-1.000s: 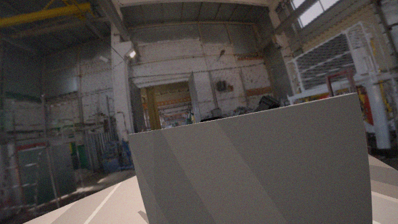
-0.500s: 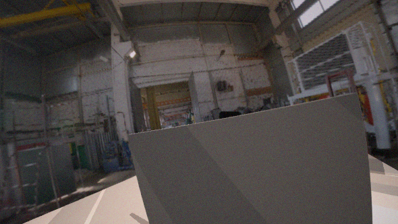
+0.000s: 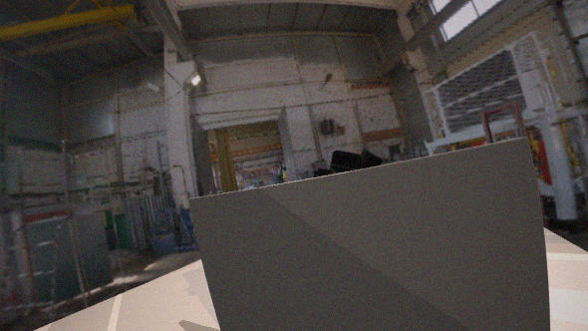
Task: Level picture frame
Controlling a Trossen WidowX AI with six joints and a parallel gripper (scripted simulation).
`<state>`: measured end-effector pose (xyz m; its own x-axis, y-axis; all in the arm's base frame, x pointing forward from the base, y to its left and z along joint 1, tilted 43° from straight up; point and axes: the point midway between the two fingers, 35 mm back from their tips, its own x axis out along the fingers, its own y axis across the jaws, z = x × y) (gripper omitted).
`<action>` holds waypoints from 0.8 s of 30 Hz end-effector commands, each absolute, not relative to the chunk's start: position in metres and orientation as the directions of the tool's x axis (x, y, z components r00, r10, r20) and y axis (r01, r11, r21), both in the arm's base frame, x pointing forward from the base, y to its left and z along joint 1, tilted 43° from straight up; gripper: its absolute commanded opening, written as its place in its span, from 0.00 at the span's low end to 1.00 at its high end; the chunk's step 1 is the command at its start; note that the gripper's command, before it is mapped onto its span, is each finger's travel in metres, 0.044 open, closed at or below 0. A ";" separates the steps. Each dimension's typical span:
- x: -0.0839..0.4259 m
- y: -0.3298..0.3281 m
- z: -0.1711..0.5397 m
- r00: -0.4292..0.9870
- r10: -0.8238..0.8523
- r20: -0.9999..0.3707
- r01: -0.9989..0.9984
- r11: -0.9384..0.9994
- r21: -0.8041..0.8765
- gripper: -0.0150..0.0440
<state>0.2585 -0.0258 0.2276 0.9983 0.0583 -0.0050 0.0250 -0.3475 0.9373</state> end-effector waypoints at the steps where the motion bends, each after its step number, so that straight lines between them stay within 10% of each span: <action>1: 0.251 -0.033 0.241 0.998 0.062 -0.001 0.020 -0.311 0.950 0.69; 24: 0.251 -0.033 0.241 0.998 0.062 -0.001 0.020 -0.311 0.950 0.69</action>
